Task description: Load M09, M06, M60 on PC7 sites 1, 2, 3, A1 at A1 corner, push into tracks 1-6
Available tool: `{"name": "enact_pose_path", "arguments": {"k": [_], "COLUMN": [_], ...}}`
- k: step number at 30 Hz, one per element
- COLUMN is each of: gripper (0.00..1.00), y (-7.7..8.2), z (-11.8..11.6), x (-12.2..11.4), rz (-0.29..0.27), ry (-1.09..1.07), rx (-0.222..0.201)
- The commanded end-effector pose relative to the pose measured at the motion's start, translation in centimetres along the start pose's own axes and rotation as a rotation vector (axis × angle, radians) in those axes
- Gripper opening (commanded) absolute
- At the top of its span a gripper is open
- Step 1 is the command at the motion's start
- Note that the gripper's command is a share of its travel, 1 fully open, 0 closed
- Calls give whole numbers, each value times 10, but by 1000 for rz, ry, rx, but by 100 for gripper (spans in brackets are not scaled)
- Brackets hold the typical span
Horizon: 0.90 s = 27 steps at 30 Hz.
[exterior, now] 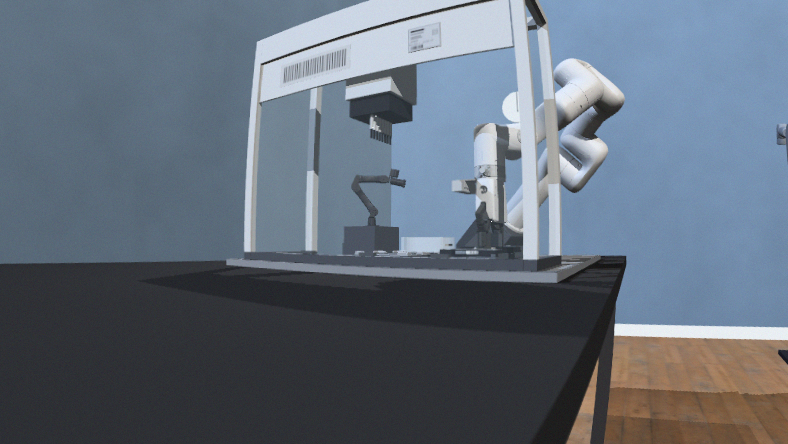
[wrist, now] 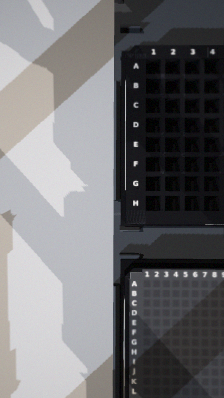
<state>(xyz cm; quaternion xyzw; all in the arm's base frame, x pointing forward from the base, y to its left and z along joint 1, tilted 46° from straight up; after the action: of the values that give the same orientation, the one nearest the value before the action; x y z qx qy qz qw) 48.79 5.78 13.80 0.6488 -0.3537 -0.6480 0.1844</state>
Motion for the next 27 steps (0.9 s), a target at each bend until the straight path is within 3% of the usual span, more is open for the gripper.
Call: {"name": "enact_pose_path", "arguments": {"k": [1, 19, 20, 27], "gripper": [0, 0, 100, 100], "y": [0, -1, -2, -2], "z": [-1, -2, -1, -2], "x": [1, 1, 1, 1], "rz": [1, 1, 1, 1], "ry": [0, 0, 0, 0], "rx": [5, 5, 5, 5]}}
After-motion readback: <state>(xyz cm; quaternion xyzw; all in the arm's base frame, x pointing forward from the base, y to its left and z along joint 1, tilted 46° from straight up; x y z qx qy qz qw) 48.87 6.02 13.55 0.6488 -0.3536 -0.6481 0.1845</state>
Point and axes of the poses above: the point where the finger pads meet when closed, its own y axis back along the fingers, its own z axis across the jaws, x = y × z, the point moved 3 cm from there along y, back along the fingers, and after that the axes turned 9 degrees about -y, right-handed, at the moved point
